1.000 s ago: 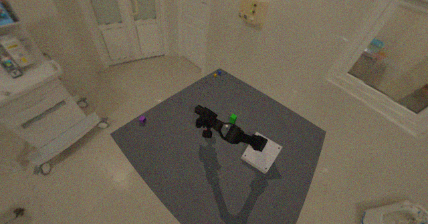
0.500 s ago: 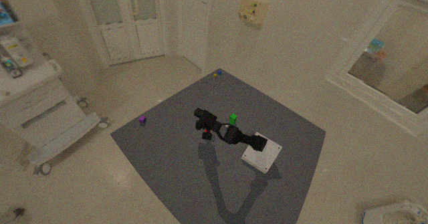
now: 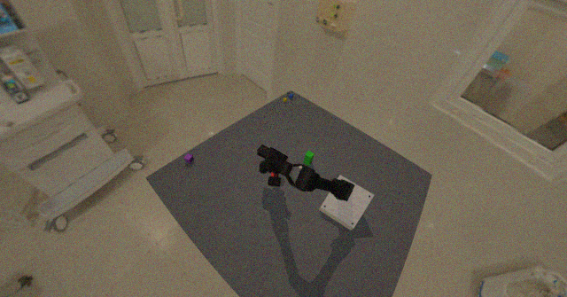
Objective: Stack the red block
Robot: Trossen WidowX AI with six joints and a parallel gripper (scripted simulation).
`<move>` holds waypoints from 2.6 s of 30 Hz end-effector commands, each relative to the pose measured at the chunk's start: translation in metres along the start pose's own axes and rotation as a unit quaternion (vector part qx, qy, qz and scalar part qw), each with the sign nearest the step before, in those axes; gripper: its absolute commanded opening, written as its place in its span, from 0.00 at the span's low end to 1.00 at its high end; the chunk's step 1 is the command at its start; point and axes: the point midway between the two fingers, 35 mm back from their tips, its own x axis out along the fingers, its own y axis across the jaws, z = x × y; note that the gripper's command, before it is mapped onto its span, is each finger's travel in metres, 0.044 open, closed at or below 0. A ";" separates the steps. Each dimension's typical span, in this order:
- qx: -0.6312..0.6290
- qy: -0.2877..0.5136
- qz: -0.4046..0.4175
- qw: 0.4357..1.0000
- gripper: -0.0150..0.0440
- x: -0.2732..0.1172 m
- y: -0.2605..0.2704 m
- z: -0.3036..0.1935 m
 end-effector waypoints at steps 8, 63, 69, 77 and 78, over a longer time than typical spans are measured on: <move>0.002 0.000 -0.002 1.000 0.69 0.000 -0.001 0.000; 0.013 -0.004 -0.014 1.000 0.25 -0.125 -0.078 -0.066; 0.015 -0.004 -0.015 1.000 0.25 -0.126 -0.101 -0.096; 0.009 0.003 -0.014 1.000 0.25 -0.124 -0.132 -0.150; 0.008 0.003 -0.013 1.000 0.25 -0.124 -0.135 -0.157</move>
